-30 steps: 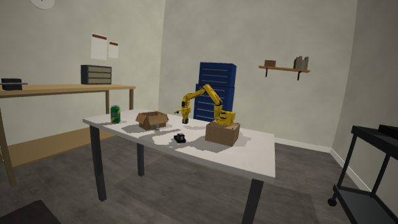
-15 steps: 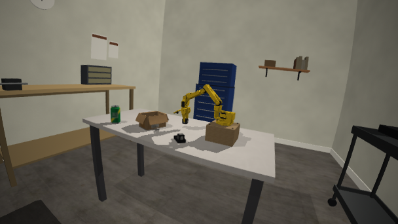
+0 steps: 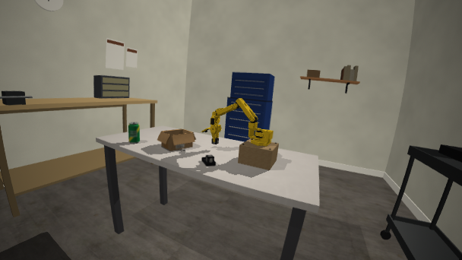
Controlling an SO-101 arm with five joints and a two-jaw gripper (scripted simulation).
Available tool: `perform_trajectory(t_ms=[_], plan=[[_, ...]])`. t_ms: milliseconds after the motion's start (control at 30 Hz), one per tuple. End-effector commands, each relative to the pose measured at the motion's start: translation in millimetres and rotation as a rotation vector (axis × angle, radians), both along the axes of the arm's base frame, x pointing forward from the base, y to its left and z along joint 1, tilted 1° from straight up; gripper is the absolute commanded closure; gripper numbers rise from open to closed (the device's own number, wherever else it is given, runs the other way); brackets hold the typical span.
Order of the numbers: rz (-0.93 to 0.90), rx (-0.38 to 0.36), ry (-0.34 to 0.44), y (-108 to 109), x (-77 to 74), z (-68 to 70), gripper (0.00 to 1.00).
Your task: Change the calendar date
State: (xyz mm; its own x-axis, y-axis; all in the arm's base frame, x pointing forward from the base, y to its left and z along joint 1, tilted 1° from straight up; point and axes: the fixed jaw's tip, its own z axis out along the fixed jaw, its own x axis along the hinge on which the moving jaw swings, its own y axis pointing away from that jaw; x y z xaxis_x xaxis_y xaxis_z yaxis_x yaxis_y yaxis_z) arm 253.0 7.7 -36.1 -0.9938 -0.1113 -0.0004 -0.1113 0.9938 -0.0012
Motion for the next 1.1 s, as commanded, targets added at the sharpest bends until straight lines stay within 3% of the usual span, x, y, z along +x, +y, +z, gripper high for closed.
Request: perform_trajectory(t_ms=[0, 1067], plan=[[-0.001, 0.001, -0.003, 3, 1.1, -2.7, 1.00], [-0.001, 0.001, -0.003, 3, 1.2, -13.4, 1.00]])
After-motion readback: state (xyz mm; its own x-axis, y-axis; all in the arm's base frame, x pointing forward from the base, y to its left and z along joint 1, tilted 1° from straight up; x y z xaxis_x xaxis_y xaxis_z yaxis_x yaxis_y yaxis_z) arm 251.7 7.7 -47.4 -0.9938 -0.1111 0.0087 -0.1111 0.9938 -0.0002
